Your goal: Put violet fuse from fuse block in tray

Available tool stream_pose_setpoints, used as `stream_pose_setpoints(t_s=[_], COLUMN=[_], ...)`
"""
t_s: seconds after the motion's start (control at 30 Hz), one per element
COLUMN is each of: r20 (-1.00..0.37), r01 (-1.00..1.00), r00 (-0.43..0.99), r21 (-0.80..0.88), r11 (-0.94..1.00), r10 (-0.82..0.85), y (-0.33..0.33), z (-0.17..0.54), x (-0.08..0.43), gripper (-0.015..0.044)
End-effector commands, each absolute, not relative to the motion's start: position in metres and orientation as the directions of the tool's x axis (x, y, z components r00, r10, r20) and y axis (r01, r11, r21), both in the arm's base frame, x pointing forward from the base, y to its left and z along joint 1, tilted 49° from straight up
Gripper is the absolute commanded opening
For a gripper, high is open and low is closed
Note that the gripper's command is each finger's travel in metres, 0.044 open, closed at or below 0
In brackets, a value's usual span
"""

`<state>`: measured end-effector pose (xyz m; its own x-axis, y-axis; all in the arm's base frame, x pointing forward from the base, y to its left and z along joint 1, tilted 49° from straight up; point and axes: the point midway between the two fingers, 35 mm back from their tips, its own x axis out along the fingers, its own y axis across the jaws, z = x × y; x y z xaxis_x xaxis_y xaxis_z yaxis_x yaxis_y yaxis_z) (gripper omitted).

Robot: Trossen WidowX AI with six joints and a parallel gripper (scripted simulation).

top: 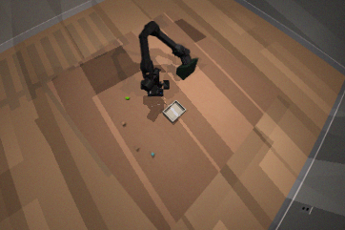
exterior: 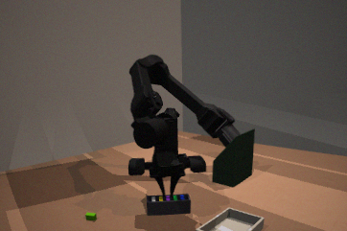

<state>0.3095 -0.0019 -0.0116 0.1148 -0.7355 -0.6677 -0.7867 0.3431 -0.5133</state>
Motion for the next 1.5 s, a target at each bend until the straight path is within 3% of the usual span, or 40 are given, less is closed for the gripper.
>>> stream_pose_setpoints(t_s=[0.0,0.6,0.93,1.47], r20=[-0.663,-0.663,-0.667,-0.667], r01=[-0.791,-0.791,-0.787,-0.788], r00=[0.116,0.116,0.113,0.114], r21=[-0.512,-0.512,-0.512,-0.512], r11=[0.335,0.335,0.343,0.342], r10=[-0.74,-0.74,-0.737,-0.736], y=[-0.0039,-0.0114,-0.0106,-0.0063], z=[-0.0141,-0.0207,-0.0194,-0.016], x=[0.3093,0.3104,0.3104,0.31], gripper=[0.0069,0.0069,0.0002,0.0])
